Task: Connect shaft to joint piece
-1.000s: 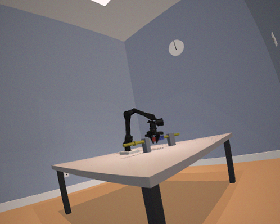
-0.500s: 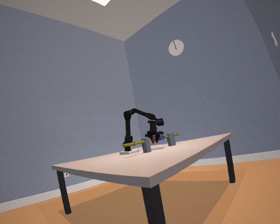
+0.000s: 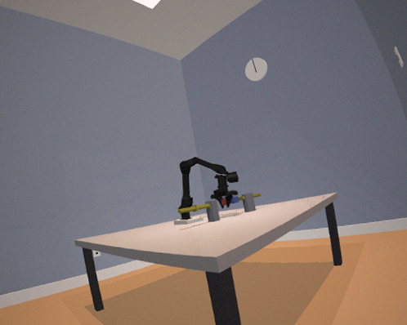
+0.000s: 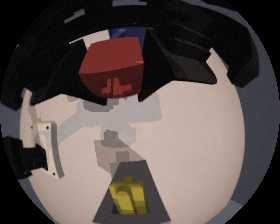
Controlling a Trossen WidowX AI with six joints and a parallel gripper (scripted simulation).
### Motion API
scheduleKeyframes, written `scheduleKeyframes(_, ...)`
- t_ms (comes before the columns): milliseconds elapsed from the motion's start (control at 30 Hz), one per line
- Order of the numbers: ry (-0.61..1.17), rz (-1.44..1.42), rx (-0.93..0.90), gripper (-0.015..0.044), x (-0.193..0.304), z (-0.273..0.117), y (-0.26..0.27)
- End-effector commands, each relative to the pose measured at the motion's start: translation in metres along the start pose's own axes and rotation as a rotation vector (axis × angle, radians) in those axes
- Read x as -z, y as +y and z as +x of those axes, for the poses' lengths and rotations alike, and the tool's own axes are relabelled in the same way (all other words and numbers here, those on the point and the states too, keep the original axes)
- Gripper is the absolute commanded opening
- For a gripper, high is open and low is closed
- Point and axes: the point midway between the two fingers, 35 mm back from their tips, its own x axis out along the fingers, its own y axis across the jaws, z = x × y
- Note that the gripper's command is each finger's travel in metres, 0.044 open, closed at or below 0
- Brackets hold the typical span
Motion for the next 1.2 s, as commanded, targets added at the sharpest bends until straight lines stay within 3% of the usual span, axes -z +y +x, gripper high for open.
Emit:
scheduleKeyframes(0,0.0,0.0,0.0,0.0173,0.0,0.0,0.0)
scheduleKeyframes(333,0.0,0.0,0.0,0.0436,0.0,0.0,0.0)
scheduleKeyframes(767,0.006,0.001,0.001,0.044,0.0,-0.001,0.0)
scheduleKeyframes(1000,0.207,0.007,0.001,0.044,-0.006,-0.025,0.0)
scheduleKeyframes(1167,0.226,0.004,-0.007,0.044,-0.006,-0.029,0.0)
